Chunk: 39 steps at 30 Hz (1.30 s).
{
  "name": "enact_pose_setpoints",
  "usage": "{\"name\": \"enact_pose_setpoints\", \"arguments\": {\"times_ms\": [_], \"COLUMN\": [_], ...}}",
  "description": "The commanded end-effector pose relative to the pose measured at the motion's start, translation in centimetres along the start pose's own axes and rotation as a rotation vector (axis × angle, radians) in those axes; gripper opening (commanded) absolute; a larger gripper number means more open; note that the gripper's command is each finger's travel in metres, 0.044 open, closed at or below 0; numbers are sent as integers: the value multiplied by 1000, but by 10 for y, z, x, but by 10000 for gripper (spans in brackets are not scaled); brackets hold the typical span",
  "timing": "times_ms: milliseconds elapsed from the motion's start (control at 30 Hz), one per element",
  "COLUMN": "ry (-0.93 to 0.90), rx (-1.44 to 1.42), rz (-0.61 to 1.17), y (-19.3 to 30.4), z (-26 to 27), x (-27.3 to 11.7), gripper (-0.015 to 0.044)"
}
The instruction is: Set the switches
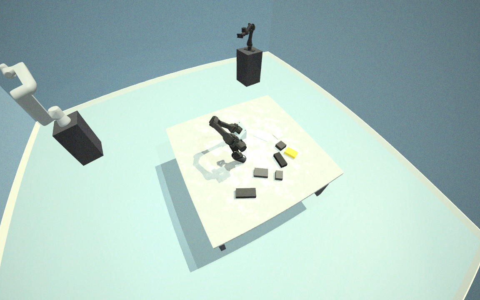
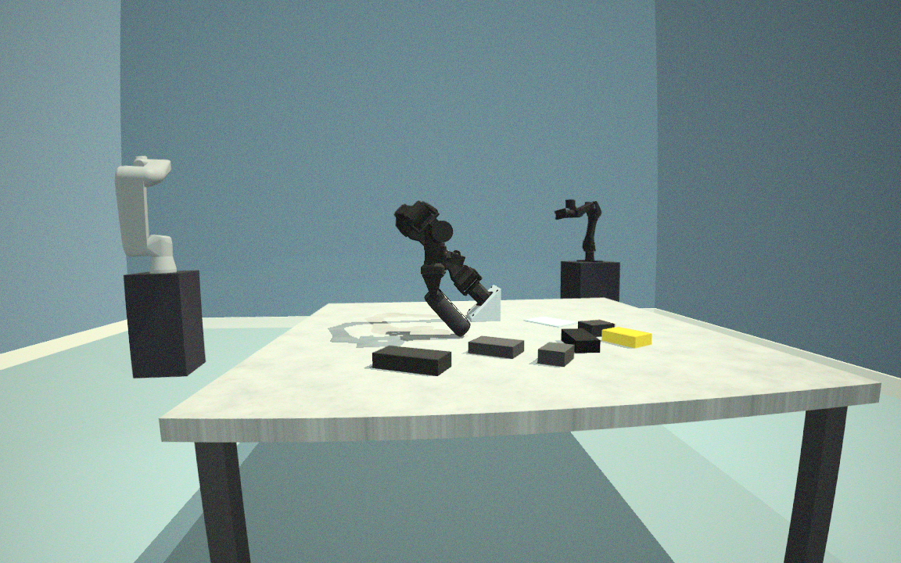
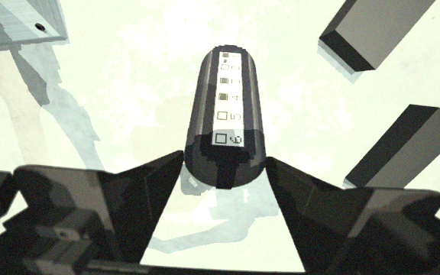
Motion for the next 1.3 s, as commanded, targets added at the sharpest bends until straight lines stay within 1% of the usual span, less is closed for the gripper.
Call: {"name": "enact_pose_setpoints", "arguments": {"times_ms": [0,1267], "ry": [4,4], "rx": [-2,-3], "rz": [-13,-14], "y": [-6,-34], "z": [-1,-7], "x": [-3,-14], "gripper": [336,338]}}
Point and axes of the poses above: the point midway between the two fingers, 35 mm back from their tips, its own x axis out along the fingers, its own z axis across the jaws, y = z × x, the point moved 5 cm from there along -x, back along the fingers, and after that the axes turned 11 degrees about -x, right-handed, at the moved point
